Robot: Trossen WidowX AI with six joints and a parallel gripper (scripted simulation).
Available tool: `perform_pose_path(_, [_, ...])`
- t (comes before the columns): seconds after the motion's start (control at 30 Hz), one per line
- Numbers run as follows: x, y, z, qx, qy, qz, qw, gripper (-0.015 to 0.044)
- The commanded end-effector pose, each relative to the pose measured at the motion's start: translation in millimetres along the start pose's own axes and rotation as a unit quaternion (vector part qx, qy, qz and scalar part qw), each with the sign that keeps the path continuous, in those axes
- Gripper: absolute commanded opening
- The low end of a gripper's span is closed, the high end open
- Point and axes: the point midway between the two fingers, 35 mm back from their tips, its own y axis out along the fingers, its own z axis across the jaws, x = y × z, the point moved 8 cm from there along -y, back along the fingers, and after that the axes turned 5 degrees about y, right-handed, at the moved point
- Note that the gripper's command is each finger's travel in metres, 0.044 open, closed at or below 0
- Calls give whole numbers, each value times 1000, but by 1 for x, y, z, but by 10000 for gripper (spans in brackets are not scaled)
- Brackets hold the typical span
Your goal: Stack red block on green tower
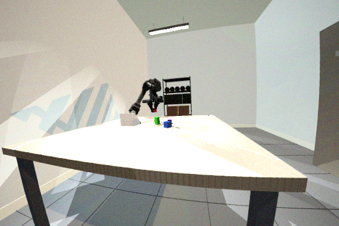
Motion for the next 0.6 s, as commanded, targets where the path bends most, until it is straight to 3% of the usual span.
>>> perform_pose_path(0.0, [-14,-1,20,3,4,0,1000,0])
perform_pose_path(0.57, [-56,9,66,8,3,4,1000,0])
